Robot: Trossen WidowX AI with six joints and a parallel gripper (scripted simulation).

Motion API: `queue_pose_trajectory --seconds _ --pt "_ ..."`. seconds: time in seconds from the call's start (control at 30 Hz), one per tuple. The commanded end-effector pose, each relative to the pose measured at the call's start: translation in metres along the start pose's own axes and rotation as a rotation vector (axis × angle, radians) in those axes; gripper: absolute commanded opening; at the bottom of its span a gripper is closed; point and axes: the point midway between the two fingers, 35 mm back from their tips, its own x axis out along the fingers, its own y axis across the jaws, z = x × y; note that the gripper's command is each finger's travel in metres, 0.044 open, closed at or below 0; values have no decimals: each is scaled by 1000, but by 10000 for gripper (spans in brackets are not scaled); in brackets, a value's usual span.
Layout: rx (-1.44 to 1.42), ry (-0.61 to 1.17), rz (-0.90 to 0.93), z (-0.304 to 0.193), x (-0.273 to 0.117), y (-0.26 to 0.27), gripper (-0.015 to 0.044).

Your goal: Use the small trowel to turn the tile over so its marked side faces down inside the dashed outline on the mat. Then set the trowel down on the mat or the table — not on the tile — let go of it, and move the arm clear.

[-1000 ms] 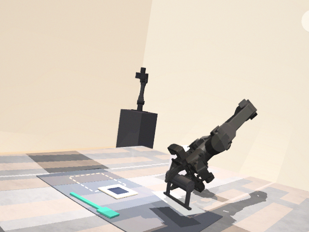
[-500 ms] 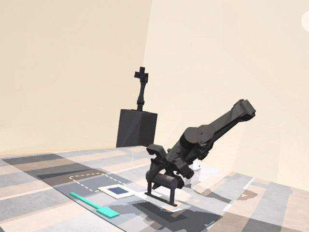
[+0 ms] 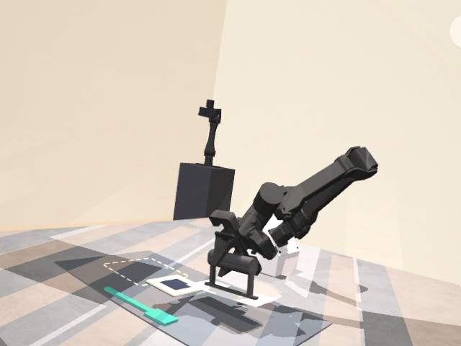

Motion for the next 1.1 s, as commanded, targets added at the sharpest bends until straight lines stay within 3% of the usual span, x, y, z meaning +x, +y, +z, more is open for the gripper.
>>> queue_pose_trajectory --seconds 0.0,1.07 --pt "-5 -4 -5 -1 2 1 0" --pt "-4 -4 -4 -18 25 27 0"
